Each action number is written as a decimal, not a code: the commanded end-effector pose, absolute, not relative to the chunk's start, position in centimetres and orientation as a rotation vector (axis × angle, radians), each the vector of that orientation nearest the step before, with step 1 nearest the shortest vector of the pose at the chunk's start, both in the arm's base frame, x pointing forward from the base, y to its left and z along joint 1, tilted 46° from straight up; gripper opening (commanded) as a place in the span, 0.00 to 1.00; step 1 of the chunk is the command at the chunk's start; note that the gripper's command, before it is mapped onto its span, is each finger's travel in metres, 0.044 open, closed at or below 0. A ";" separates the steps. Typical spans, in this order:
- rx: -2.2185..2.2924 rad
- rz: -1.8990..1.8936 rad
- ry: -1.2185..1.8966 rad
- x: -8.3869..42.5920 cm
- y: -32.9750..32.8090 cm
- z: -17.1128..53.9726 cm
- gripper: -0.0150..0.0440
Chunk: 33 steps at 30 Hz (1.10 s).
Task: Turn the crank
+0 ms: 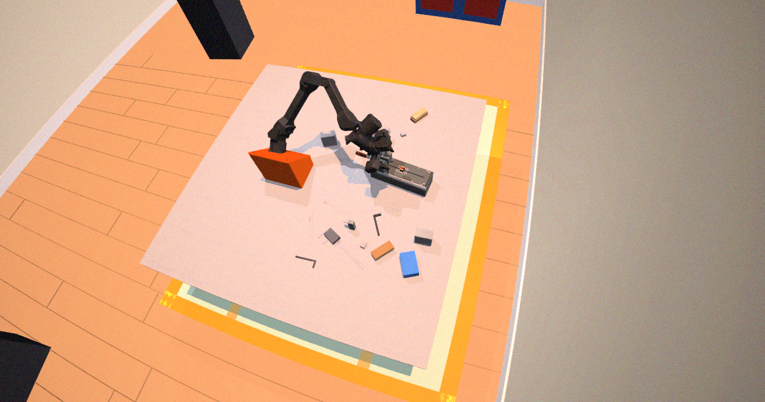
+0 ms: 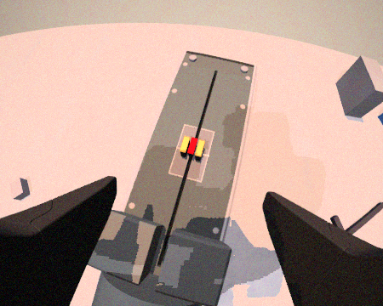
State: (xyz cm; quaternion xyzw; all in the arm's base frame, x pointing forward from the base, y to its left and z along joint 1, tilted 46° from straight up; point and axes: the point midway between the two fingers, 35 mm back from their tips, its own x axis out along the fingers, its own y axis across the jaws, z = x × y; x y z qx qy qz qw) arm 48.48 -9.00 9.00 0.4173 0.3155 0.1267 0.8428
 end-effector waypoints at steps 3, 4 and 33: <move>0.881 0.267 0.666 48.5 -9.0 9.0 0.73; 0.881 0.267 0.666 48.5 -9.0 9.0 0.69; 0.881 0.268 0.666 48.5 -9.0 9.0 0.25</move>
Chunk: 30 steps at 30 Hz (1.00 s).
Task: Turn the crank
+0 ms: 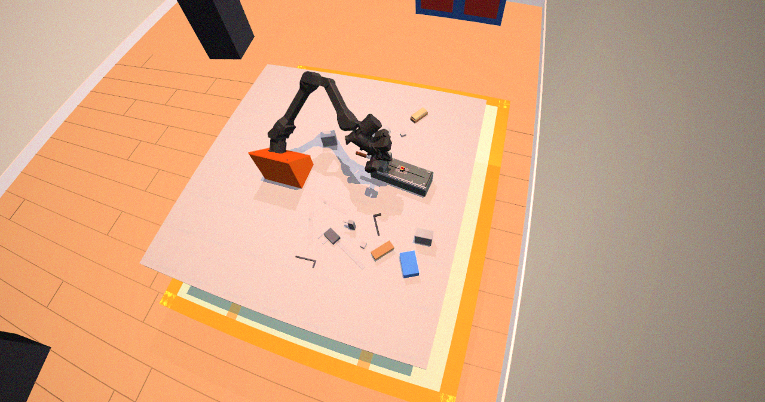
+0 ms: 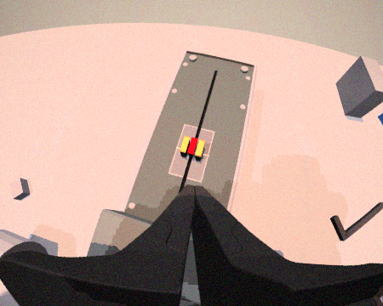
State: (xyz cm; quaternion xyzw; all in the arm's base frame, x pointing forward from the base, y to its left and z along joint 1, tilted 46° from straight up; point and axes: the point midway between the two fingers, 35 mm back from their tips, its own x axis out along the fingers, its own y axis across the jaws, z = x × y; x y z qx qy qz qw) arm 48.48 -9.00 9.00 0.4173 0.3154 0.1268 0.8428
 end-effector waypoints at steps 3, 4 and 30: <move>0.881 0.268 0.666 48.5 -9.0 9.0 0.30; 0.881 0.268 0.666 48.5 -9.0 9.0 0.34; 0.881 0.268 0.666 48.5 -9.0 9.0 0.56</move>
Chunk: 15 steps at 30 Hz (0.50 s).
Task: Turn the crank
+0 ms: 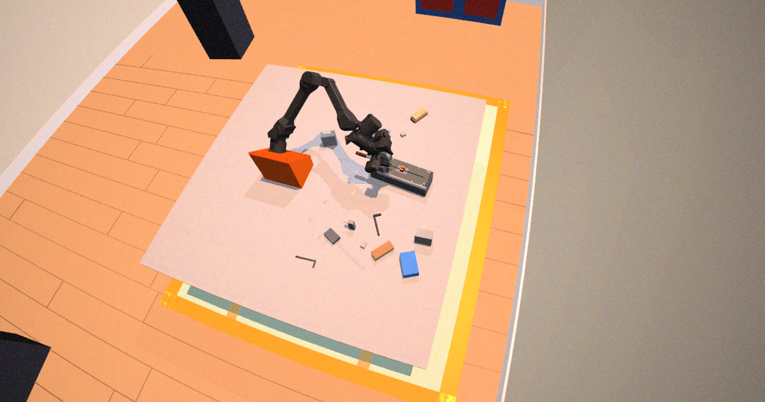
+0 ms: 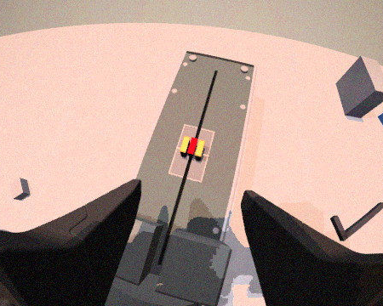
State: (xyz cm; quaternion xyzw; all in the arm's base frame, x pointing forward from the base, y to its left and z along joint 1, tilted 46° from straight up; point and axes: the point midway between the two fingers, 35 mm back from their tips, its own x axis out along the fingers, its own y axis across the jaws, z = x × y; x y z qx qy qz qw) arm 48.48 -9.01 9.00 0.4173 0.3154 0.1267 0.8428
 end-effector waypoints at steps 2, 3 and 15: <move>0.881 0.268 0.666 48.5 -9.0 9.0 0.47; 0.881 0.268 0.666 48.5 -9.0 9.0 0.42; 0.881 0.268 0.666 48.5 -9.0 9.0 0.25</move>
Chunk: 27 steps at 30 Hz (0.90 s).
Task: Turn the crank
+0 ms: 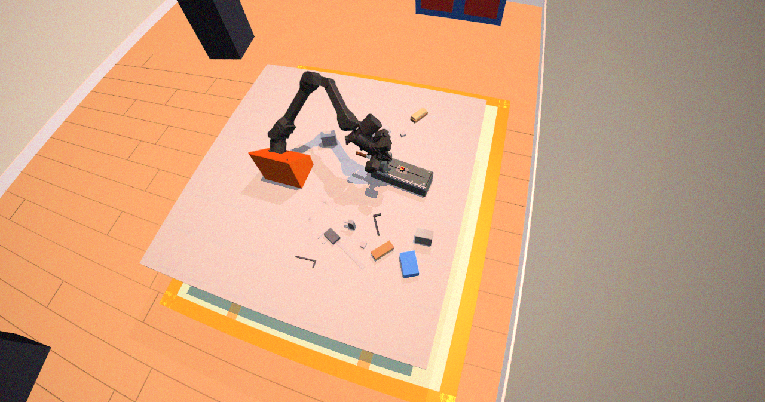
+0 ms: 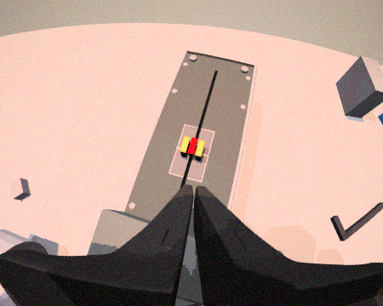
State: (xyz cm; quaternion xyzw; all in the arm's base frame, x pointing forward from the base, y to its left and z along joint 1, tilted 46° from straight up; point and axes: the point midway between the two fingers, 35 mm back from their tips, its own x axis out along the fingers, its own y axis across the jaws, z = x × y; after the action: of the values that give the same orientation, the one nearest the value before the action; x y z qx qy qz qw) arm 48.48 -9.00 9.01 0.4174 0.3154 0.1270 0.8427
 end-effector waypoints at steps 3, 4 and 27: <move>0.881 0.268 0.666 48.5 -9.0 9.0 0.25; 0.882 0.268 0.666 48.5 -9.0 9.0 0.25; 0.882 0.268 0.666 48.5 -9.0 9.0 0.88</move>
State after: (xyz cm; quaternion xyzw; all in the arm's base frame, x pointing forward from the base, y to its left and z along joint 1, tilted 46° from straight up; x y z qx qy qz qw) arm 48.48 -8.99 9.02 0.4175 0.3153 0.1273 0.8426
